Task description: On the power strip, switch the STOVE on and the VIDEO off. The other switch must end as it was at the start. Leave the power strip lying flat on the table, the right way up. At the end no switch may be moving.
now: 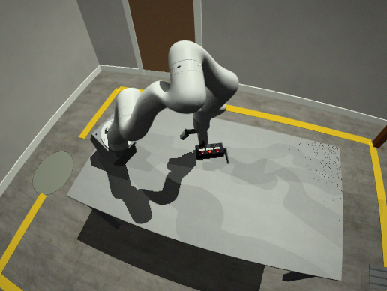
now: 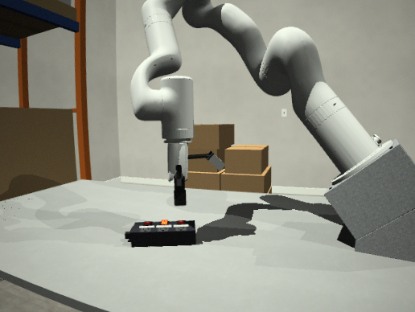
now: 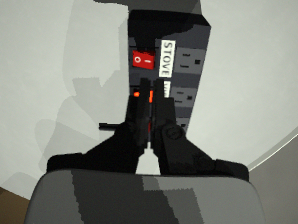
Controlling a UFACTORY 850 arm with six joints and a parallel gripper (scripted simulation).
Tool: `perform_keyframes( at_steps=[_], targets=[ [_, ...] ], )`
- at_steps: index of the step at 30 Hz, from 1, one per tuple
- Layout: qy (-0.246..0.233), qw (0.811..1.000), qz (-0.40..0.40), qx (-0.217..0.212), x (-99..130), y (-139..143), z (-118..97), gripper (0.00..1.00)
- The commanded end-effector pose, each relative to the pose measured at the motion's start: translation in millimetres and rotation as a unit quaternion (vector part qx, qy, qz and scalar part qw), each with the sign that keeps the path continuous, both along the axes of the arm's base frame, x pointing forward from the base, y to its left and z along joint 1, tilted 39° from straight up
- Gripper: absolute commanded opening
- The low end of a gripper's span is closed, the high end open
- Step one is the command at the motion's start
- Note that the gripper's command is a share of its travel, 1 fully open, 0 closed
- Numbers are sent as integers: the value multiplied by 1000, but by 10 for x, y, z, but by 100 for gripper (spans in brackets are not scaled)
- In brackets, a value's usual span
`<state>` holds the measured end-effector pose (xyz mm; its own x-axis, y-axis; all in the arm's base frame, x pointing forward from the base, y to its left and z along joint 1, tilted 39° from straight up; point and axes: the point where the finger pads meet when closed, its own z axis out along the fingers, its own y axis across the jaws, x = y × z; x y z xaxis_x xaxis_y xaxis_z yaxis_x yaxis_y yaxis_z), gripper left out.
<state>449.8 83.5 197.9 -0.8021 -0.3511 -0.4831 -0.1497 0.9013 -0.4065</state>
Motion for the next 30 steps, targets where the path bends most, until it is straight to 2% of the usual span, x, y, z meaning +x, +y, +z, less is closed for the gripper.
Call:
perform_keyframes(
  at_steps=[1, 30],
  targets=[
    [0, 1000, 0, 0, 11, -1, -7, 0],
    [-1, 1000, 0, 0, 173, -73, -227, 0]
  ],
)
